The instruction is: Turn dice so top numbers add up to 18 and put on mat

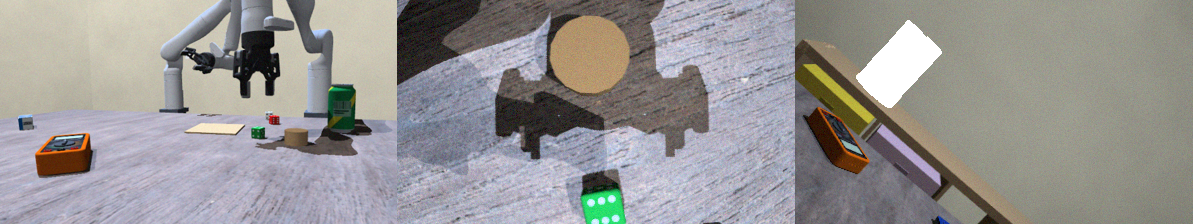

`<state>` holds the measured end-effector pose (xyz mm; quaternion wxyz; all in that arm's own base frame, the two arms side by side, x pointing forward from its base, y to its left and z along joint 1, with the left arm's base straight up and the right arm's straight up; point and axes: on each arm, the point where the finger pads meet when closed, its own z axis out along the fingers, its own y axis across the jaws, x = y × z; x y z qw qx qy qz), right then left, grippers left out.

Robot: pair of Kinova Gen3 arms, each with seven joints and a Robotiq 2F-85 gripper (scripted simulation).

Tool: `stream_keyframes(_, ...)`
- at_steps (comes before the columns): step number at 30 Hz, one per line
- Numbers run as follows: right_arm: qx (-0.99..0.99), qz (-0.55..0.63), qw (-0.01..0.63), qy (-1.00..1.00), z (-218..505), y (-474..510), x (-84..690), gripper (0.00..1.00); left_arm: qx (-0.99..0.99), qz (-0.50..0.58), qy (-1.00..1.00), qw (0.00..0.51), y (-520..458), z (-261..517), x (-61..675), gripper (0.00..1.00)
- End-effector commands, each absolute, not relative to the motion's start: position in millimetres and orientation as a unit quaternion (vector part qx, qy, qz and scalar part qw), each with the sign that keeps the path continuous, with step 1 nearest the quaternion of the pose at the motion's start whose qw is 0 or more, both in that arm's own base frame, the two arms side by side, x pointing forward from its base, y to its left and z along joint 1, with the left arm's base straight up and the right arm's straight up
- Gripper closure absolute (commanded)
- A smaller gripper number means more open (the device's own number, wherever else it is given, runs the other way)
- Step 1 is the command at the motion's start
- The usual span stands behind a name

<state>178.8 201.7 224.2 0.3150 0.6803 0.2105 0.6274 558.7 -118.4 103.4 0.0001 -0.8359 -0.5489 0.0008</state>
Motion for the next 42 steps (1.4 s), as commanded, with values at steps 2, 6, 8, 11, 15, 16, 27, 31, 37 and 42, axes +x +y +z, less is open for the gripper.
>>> stream_keyframes(2, 0.68, 0.628, 0.315, 0.21, 224.7, 201.7, 178.9, 0.002, -0.829, -0.001, -0.559, 0.0, -118.4, 104.1, 559.3, 0.002)
stream_keyframes(6, 0.68, 0.628, 0.315, 0.21, 224.7, 201.7, 178.9, 0.002, -0.829, -0.001, -0.56, 0.0, -118.4, 104.1, 559.3, 0.536)
stream_keyframes(8, 0.68, 0.628, 0.315, 0.21, 224.7, 201.7, 178.9, 0.002, -0.829, -0.001, -0.56, 0.0, -118.4, 104.1, 559.3, 0.536)
stream_keyframes(11, 0.68, 0.628, 0.315, 0.21, 224.7, 201.7, 178.9, 0.002, -0.829, -0.001, -0.56, 0.0, -118.4, 104.1, 559.3, 0.536)
stream_keyframes(15, 0.68, 0.628, 0.315, 0.21, 224.7, 201.7, 178.9, 0.002, -0.829, -0.001, -0.56, 0.0, -118.4, 104.1, 559.3, 0.536)
stream_keyframes(16, 0.68, 0.628, 0.315, 0.21, 224.7, 201.7, 178.9, 0.002, -0.829, -0.001, -0.56, 0.0, -118.4, 104.1, 559.3, 0.536)
stream_keyframes(27, 0.68, 0.628, 0.315, 0.21, 224.7, 201.7, 178.9, 0.002, -0.829, -0.001, -0.56, 0.0, -118.4, 104.1, 559.3, 0.536)
stream_keyframes(31, 0.68, 0.628, 0.315, 0.21, 224.7, 201.7, 178.9, 0.002, -0.829, -0.001, -0.56, 0.0, -118.4, 104.1, 559.3, 0.536)
stream_keyframes(37, 0.68, 0.628, 0.315, 0.21, 224.7, 201.7, 178.9, 0.002, -0.829, -0.001, -0.56, 0.0, -118.4, 104.1, 559.3, 0.536)
stream_keyframes(42, 0.68, 0.628, 0.315, 0.21, 224.7, 201.7, 178.9, 0.002, -0.829, -0.001, -0.56, 0.0, -118.4, 104.0, 559.3, 0.536)
